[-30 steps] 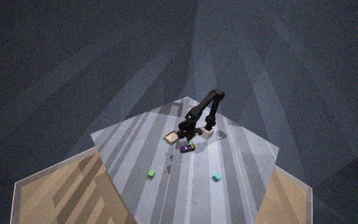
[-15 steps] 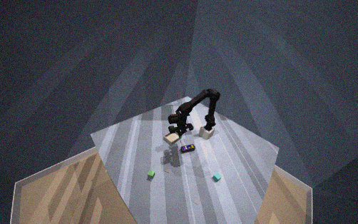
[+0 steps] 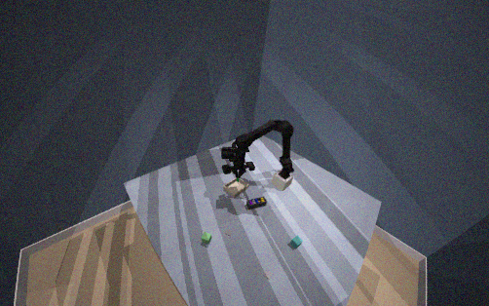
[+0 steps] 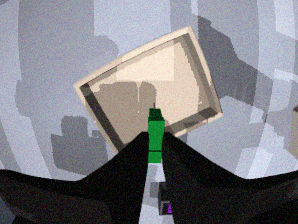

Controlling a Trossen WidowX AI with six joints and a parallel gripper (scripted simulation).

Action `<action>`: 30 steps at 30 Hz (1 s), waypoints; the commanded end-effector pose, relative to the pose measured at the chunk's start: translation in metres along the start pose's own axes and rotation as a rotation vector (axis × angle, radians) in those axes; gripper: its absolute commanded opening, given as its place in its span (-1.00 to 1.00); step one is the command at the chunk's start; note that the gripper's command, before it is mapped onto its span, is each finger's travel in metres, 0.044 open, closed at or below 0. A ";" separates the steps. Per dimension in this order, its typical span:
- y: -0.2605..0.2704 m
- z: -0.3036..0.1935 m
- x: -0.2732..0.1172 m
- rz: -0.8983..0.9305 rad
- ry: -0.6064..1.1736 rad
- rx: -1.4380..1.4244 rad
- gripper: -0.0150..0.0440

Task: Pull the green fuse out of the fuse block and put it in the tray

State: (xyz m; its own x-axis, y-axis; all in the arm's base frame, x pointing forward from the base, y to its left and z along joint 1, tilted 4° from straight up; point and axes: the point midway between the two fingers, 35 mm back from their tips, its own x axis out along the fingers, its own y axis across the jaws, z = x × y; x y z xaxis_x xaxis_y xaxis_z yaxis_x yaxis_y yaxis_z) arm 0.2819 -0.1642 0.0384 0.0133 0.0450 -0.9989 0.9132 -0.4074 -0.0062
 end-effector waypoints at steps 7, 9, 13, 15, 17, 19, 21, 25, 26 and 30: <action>0.001 0.005 0.009 -0.004 -0.002 -0.009 -0.49; 0.001 0.006 0.012 -0.004 -0.002 -0.009 -0.49; 0.001 0.006 0.019 -0.004 -0.002 -0.009 -0.49; 0.001 0.006 0.022 -0.004 -0.002 -0.009 -0.49; 0.001 0.006 0.025 -0.004 -0.002 -0.009 -0.49; 0.001 0.006 0.029 -0.004 -0.002 -0.009 -0.49; 0.001 0.006 0.032 -0.004 -0.002 -0.009 -0.49; 0.001 0.005 0.038 -0.004 -0.002 -0.009 -0.49; 0.001 0.005 0.039 -0.004 -0.002 -0.009 -0.49; 0.001 0.005 0.037 -0.003 0.001 -0.006 -0.40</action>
State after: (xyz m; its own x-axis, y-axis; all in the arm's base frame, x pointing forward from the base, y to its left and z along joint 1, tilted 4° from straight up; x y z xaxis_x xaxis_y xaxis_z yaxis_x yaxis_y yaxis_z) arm 0.2812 -0.1677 0.0004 0.0105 0.0472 -0.9988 0.9158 -0.4015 -0.0094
